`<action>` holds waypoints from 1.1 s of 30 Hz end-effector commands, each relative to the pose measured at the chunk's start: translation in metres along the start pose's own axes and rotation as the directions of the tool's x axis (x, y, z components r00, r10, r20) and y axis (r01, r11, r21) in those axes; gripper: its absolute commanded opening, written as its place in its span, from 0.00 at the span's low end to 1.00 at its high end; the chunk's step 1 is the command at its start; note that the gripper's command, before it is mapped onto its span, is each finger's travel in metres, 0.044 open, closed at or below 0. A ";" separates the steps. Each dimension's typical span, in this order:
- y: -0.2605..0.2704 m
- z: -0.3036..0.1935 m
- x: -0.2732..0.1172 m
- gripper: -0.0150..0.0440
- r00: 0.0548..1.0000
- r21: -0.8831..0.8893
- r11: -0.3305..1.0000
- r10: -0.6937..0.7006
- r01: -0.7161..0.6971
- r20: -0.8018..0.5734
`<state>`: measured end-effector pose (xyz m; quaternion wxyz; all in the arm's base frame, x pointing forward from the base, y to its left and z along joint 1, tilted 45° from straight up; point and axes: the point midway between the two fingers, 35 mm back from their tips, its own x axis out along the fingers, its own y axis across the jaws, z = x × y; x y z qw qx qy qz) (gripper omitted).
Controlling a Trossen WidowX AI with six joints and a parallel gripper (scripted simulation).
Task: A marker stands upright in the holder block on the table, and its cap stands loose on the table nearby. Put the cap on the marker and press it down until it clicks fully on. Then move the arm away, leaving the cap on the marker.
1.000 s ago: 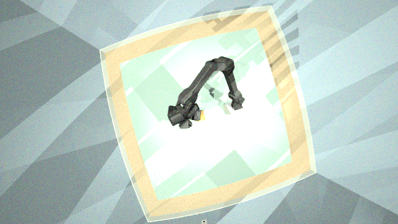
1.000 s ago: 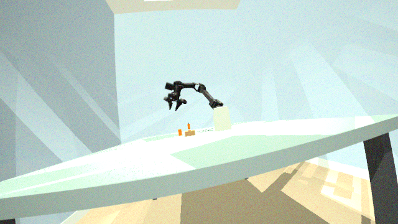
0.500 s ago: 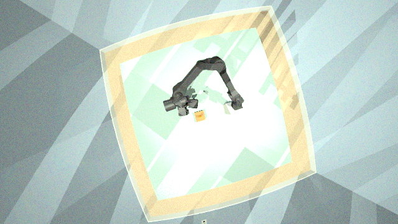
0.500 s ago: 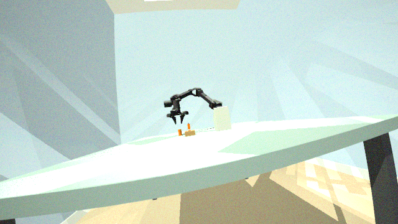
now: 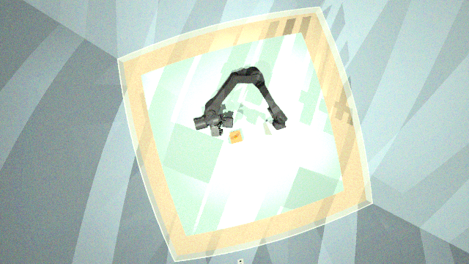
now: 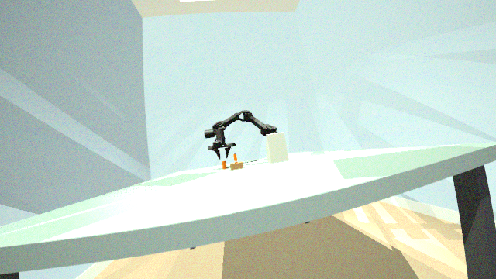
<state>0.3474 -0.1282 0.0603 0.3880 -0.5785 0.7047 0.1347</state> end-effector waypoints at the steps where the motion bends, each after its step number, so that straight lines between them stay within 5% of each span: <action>1: 0.002 0.001 0.007 0.67 1.000 -0.006 1.000 0.008 -0.008 -0.003; 33: 0.003 0.000 0.053 0.62 1.000 -0.009 1.000 0.006 -0.006 -0.005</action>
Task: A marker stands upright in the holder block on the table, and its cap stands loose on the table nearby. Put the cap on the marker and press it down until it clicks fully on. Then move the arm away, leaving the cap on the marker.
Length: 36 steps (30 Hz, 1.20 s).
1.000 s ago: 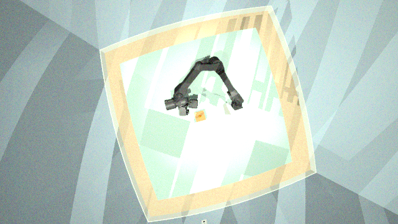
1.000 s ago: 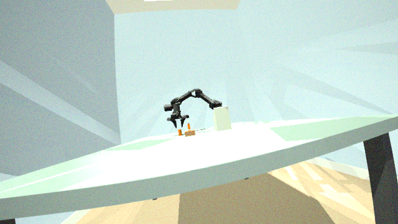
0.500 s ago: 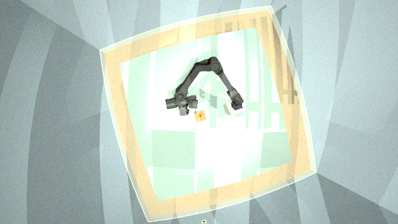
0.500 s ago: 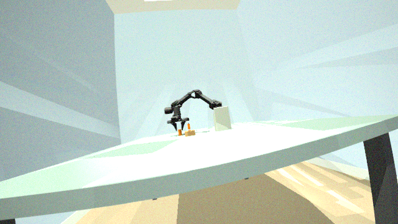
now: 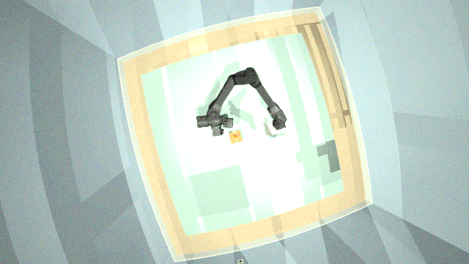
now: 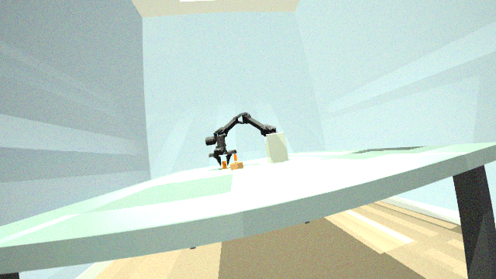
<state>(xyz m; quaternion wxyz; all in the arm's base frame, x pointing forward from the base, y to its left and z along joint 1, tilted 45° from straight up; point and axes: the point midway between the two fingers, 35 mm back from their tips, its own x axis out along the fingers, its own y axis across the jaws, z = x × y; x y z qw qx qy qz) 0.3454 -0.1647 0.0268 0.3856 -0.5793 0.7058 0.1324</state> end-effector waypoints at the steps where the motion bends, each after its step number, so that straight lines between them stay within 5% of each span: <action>1: 0.003 0.002 0.003 0.58 1.000 -0.009 1.000 0.007 -0.007 0.002; 12: 0.002 0.002 0.003 0.42 1.000 -0.009 1.000 0.007 -0.007 0.002; 16: 0.002 0.003 -0.004 0.25 1.000 -0.009 1.000 0.007 -0.007 0.003; 36: 0.002 0.002 -0.058 0.25 1.000 -0.009 1.000 0.008 -0.008 0.005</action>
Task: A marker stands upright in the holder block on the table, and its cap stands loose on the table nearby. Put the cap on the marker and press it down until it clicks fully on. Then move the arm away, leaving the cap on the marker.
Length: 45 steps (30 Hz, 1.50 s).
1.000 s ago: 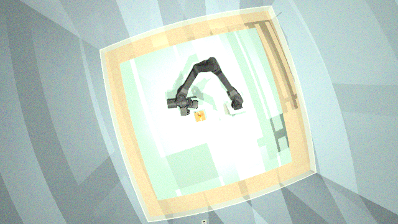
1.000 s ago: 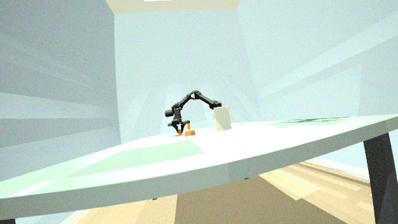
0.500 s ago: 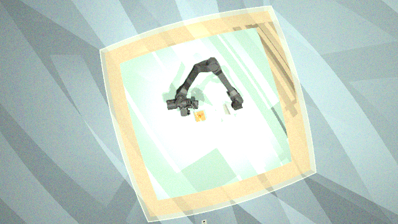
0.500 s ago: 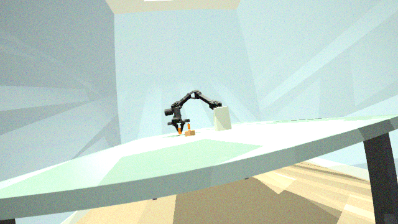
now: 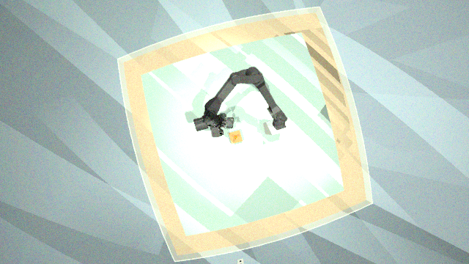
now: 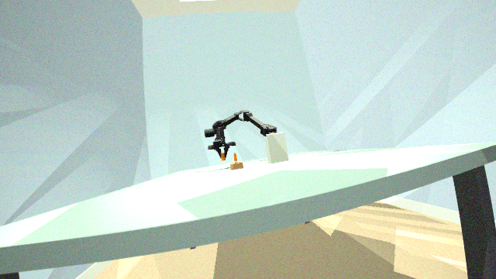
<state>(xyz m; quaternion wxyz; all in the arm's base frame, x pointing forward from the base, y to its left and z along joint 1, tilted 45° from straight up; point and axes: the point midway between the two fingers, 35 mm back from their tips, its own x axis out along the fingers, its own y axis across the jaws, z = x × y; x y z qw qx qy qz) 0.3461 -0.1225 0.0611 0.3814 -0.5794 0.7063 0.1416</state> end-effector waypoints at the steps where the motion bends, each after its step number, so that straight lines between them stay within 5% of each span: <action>1: 0.001 0.000 -0.005 0.25 1.000 0.008 1.000 -0.001 0.001 0.002; 45: 0.114 0.084 -0.055 0.25 1.000 0.005 1.000 0.006 -0.006 0.008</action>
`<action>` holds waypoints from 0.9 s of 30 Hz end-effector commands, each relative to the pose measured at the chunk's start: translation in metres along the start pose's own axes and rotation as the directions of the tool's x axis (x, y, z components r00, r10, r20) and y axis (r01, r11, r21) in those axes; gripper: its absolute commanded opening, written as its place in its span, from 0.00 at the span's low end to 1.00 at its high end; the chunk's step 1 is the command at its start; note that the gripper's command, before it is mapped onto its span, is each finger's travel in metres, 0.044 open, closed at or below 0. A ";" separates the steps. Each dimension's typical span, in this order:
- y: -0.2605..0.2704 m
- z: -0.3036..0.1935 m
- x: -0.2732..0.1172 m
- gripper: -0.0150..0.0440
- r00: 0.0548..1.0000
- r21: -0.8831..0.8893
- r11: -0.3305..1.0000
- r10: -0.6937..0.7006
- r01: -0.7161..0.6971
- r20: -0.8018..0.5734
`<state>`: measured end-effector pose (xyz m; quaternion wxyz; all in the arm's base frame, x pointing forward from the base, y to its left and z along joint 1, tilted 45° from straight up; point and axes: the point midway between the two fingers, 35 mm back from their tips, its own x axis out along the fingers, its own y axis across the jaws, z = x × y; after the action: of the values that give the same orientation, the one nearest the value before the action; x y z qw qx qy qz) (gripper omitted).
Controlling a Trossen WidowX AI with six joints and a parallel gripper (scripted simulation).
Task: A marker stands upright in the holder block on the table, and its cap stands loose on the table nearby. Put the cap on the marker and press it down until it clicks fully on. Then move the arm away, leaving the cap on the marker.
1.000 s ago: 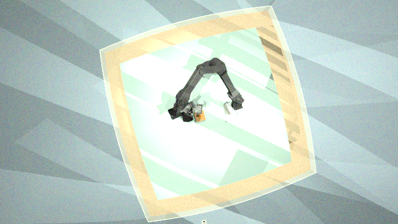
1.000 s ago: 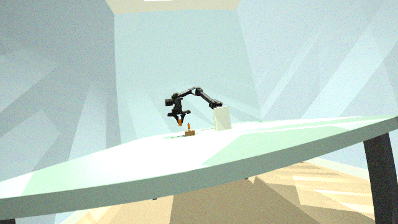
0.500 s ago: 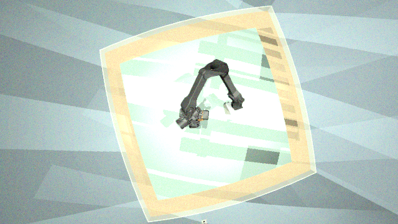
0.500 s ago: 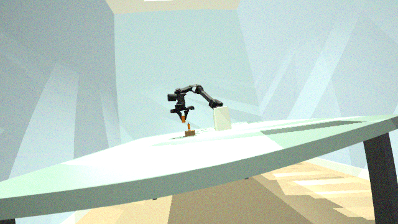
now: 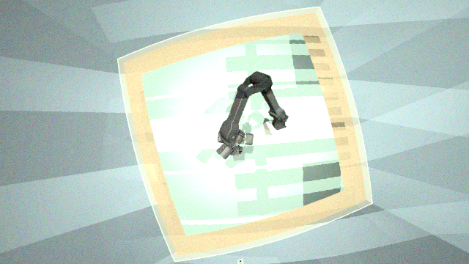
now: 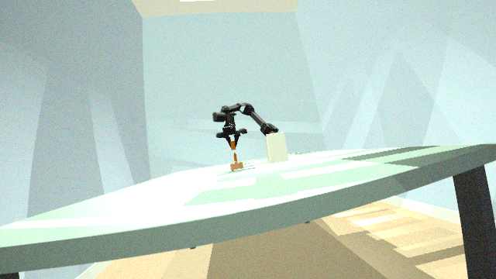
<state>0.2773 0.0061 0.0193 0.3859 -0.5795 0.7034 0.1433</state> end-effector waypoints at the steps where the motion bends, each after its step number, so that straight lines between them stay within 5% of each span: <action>1: 0.003 -0.001 0.006 0.25 1.000 0.003 1.000 0.009 -0.009 -0.003; 27: 0.002 0.000 0.043 0.25 1.000 0.003 1.000 0.009 -0.008 -0.003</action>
<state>0.2753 -0.0143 -0.0045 0.3874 -0.5781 0.7027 0.1482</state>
